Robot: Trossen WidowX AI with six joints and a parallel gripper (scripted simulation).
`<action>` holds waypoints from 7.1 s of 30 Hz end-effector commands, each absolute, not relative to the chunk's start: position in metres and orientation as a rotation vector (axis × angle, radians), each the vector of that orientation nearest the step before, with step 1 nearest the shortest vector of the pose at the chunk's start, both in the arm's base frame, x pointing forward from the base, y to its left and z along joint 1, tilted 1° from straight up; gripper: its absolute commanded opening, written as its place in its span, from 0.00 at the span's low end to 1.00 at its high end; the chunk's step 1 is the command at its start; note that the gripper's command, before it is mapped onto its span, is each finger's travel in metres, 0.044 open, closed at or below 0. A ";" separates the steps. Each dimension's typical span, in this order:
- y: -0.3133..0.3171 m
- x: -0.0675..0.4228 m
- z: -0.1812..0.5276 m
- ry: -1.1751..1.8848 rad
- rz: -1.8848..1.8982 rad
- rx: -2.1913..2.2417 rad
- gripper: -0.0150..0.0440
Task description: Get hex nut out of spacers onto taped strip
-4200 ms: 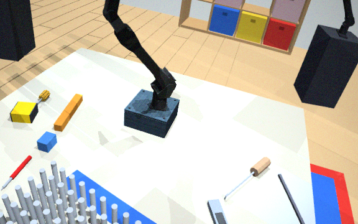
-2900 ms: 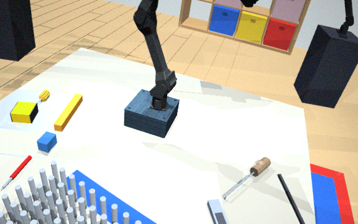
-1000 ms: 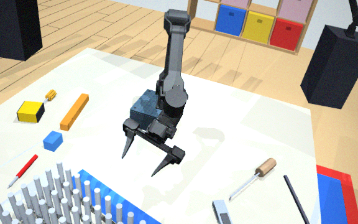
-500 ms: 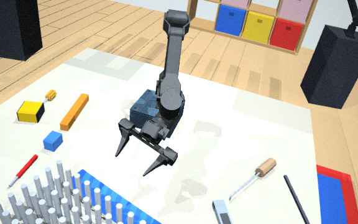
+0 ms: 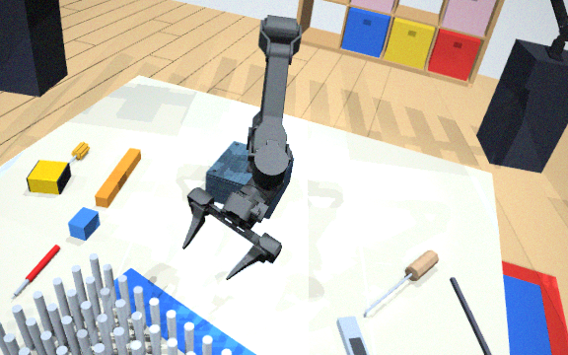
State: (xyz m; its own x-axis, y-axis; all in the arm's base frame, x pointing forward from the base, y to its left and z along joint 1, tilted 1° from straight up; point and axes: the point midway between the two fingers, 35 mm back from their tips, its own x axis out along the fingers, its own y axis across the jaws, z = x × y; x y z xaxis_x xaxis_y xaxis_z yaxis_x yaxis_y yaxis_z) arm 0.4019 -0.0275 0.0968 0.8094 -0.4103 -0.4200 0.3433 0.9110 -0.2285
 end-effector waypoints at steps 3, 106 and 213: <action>-0.029 0.401 0.095 0.484 -0.412 -0.142 1.00; 0.425 0.180 0.047 1.074 -0.528 0.563 0.73; 0.421 0.182 0.119 1.067 -0.525 0.569 0.25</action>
State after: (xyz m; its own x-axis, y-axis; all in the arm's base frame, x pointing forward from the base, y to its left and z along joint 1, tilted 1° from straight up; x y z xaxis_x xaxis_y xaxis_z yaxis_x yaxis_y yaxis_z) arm 0.1810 0.4232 0.1099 0.3852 -0.1253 -0.9143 0.6520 0.7381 0.1735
